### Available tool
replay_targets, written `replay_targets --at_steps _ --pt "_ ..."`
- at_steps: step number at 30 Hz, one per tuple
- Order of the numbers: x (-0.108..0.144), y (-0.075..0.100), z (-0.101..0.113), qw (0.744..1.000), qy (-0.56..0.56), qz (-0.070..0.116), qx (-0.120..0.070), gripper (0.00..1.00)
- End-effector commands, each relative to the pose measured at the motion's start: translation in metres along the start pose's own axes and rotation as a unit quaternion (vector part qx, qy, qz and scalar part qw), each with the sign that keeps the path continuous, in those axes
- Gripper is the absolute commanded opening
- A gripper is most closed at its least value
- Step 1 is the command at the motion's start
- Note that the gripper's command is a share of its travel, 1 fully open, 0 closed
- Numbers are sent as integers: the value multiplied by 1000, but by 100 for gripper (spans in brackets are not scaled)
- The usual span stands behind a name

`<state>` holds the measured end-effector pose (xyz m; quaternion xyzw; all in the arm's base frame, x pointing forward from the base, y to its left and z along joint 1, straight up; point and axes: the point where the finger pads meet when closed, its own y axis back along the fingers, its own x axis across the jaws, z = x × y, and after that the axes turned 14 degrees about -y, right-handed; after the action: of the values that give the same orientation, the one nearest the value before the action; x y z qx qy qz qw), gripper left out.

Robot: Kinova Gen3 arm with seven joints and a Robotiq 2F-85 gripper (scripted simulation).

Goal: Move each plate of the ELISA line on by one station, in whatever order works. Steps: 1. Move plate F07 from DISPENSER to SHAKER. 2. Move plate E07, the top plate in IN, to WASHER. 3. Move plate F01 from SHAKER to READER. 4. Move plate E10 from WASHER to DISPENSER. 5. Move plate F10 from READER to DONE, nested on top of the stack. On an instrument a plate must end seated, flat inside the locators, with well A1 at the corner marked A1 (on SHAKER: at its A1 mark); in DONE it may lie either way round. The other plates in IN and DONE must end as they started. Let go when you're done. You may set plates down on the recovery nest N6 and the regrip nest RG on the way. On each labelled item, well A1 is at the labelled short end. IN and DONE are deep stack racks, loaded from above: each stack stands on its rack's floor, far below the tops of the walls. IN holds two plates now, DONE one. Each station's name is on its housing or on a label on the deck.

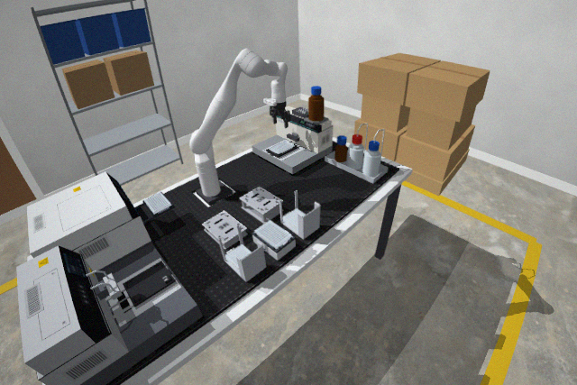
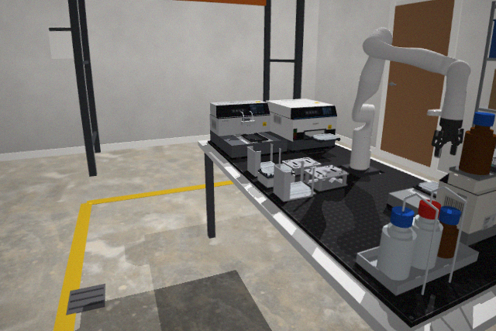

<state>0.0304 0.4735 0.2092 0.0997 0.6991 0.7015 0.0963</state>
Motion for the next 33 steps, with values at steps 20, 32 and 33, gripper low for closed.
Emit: replay_targets --at_steps 20,32,33 --pt "-16 1 -47 998 -55 0 -1 100" --pt "-27 1 -79 994 -110 0 -1 100" --pt "-28 1 -82 994 -110 0 -1 100"
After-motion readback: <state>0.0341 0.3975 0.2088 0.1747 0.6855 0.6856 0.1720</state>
